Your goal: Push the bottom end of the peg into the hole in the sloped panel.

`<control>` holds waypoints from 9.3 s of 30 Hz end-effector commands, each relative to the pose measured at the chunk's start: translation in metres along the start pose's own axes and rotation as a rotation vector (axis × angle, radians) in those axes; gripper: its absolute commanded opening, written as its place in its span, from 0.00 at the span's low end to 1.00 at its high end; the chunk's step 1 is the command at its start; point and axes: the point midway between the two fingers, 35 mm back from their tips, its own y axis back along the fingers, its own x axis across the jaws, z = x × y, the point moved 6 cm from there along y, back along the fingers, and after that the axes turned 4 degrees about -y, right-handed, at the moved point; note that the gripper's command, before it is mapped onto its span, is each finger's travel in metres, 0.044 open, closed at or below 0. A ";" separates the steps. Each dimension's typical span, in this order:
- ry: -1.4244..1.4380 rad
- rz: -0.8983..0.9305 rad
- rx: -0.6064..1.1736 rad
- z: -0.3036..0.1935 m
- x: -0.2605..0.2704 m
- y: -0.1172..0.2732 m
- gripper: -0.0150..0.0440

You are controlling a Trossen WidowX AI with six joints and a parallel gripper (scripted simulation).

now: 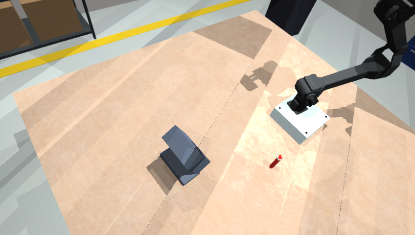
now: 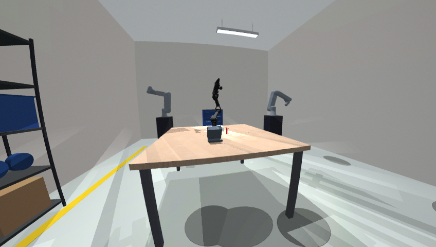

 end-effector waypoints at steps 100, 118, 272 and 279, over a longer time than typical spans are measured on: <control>-0.533 2.754 0.684 0.166 0.376 0.279 1.00; -0.533 2.754 0.684 0.174 0.386 0.303 1.00; -1.122 2.159 1.253 0.089 0.423 0.296 0.25; -1.162 2.095 1.287 0.081 0.425 0.300 0.25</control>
